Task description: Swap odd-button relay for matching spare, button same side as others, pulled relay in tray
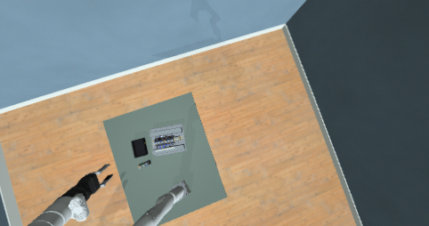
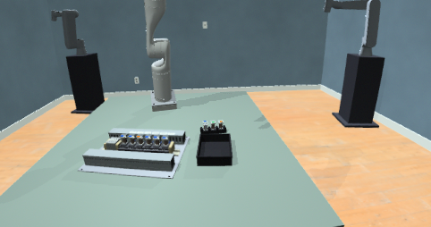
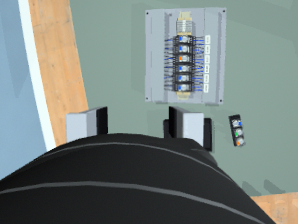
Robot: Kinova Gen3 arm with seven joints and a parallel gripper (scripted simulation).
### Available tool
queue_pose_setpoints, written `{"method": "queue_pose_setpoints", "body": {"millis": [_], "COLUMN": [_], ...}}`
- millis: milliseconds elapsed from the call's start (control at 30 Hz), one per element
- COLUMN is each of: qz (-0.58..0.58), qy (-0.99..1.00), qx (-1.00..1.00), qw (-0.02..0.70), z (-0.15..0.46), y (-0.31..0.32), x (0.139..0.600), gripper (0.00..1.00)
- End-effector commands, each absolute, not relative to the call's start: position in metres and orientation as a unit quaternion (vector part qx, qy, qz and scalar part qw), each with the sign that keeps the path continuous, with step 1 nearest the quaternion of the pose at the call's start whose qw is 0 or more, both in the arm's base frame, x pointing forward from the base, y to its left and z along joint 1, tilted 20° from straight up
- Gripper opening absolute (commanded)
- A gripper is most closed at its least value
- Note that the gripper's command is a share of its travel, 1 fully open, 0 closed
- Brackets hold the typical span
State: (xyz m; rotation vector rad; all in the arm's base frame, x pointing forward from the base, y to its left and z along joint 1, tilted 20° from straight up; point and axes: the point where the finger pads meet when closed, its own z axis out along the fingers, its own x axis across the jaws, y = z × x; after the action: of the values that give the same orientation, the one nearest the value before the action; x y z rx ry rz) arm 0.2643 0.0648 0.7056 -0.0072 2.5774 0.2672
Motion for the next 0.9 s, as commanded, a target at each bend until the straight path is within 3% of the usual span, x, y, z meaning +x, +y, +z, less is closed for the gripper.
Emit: {"method": "queue_pose_setpoints", "body": {"millis": [0,400,467,500,867], "qz": [0.092,0.063,0.063,0.096,0.070], "qy": [0.963,0.984,0.984,0.959,0.980], "qx": [0.000,0.005,0.005,-0.001,0.004], "qw": [0.252,0.168,0.168,0.266,0.189], "z": [0.7065,0.7073,0.7073,0.7064,0.7071], "y": [0.0638,0.0627,0.0627,0.0644,0.0634], "x": [0.2641,0.2642,0.2642,0.2639,0.2640], "gripper": [1.00,1.00,1.00,1.00,1.00]}}
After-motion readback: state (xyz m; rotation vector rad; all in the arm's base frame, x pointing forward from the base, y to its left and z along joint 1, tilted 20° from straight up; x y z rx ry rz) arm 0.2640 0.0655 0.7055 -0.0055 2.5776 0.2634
